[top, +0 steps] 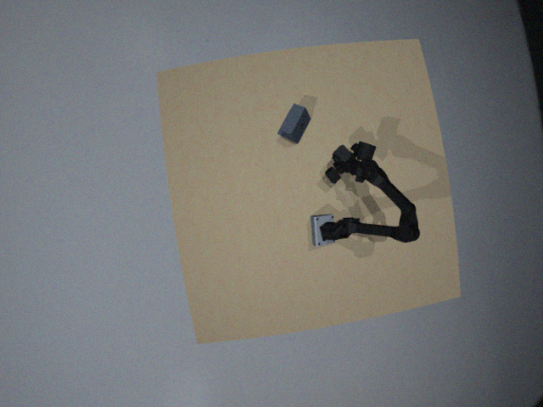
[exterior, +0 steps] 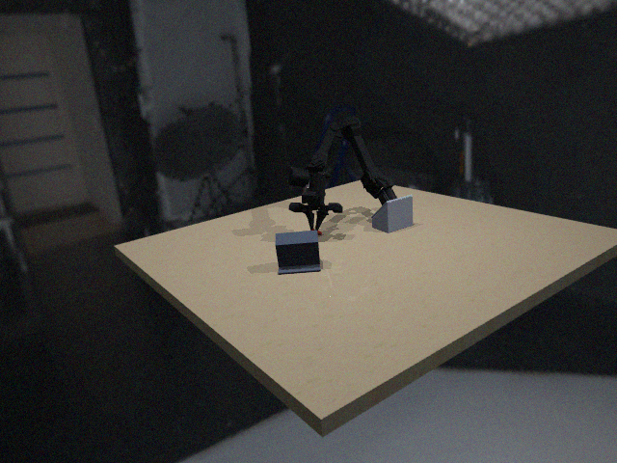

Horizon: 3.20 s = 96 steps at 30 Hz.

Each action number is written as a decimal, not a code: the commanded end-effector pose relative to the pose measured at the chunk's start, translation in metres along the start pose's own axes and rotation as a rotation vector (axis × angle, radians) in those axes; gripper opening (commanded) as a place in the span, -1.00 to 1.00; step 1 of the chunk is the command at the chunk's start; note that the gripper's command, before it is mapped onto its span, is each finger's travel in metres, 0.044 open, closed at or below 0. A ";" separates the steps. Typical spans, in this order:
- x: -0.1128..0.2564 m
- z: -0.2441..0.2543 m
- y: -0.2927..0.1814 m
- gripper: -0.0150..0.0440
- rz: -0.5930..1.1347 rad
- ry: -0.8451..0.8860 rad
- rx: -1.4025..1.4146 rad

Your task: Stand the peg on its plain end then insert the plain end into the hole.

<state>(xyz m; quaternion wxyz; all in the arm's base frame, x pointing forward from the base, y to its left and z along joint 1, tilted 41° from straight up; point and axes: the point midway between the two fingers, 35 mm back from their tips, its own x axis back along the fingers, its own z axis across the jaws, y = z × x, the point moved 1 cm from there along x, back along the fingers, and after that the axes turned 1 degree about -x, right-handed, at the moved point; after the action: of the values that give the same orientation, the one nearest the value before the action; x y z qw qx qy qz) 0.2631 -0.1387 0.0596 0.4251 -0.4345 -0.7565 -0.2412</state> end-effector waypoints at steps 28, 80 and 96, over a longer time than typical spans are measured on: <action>0.018 -0.001 -0.015 -0.33 -0.277 -0.002 0.003; 0.035 -0.001 -0.048 -0.33 -0.724 0.006 0.011; 0.037 -0.001 -0.060 -0.33 -0.861 0.010 0.013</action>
<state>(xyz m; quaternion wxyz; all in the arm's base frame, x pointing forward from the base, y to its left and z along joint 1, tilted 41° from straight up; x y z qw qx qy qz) 0.2042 -0.1519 0.0928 0.2963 -0.0894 -0.8685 -0.3871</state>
